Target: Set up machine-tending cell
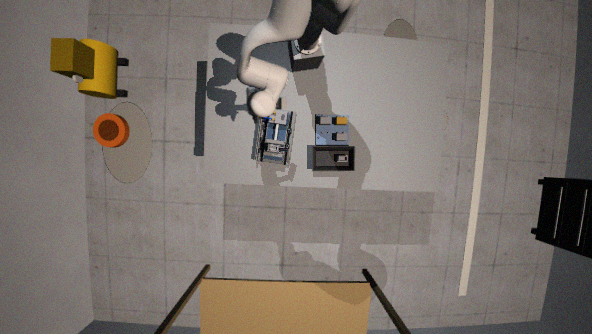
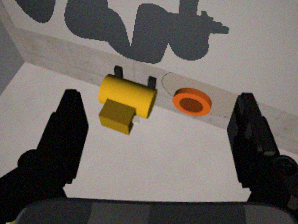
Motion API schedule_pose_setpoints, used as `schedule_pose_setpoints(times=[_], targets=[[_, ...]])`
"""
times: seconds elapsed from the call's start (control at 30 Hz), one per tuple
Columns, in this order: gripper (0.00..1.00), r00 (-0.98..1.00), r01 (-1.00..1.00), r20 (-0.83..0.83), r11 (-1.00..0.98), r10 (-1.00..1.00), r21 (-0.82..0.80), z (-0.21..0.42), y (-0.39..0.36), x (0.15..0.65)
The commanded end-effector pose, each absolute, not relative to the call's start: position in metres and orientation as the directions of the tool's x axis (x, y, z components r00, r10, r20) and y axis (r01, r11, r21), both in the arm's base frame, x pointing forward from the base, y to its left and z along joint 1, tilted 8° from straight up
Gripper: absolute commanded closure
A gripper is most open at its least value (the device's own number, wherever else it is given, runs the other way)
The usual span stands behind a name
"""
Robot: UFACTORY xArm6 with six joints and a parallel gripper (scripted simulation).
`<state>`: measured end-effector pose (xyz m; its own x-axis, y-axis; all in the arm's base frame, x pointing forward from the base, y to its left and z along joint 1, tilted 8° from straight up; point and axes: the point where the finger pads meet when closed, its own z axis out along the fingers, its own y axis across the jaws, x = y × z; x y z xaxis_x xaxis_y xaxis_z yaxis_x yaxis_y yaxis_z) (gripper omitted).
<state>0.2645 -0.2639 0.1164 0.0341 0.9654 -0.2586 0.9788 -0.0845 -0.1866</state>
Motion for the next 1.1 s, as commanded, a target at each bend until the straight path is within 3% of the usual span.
schedule_pose_setpoints(times=[0.0,0.57,1.07], targets=[[0.00,0.052,0.987,-0.257,-0.088,0.965,-0.133,0.109,-0.236,0.298],[0.00,0.120,0.993,-0.172,-0.117,0.978,0.028,0.085,-0.102,0.379],[0.00,0.181,0.978,-0.053,-0.175,0.982,0.111,0.067,0.033,0.404]])
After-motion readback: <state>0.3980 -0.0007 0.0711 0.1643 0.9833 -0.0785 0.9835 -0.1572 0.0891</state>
